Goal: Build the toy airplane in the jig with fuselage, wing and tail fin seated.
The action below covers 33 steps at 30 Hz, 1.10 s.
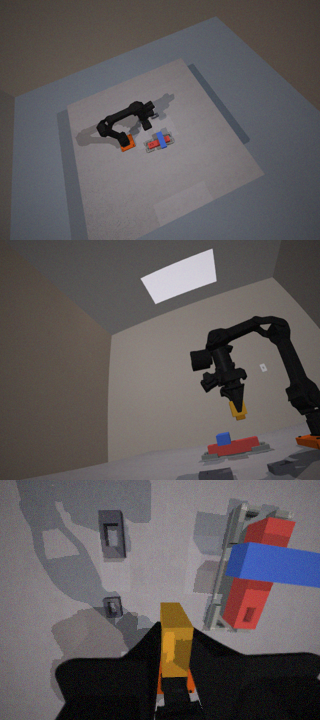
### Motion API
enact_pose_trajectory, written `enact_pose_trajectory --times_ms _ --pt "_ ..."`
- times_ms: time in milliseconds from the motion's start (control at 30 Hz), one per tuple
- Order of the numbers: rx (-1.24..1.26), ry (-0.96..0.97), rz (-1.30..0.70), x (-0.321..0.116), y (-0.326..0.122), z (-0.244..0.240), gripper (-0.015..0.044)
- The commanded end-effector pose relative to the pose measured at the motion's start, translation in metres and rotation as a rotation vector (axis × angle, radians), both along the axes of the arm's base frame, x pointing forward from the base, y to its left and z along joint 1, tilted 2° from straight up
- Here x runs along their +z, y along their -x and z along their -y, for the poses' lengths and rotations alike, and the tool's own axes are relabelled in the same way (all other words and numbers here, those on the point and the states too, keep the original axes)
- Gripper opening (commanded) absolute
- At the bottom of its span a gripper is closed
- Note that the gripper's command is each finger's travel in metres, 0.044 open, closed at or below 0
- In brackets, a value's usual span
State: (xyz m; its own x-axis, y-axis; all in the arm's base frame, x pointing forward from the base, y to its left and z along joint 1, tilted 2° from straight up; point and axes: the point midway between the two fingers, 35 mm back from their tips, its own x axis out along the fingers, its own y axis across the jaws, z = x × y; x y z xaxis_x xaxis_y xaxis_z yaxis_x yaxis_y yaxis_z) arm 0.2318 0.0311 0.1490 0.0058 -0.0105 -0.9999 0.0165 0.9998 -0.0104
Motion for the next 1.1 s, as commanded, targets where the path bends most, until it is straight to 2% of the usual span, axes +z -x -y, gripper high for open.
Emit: enact_pose_trajectory --times_ms 0,1067 --pt "-0.004 0.005 0.000 -0.003 -0.001 0.012 0.0000" --pt "-0.062 0.015 -0.002 -0.022 0.014 0.115 0.0000"
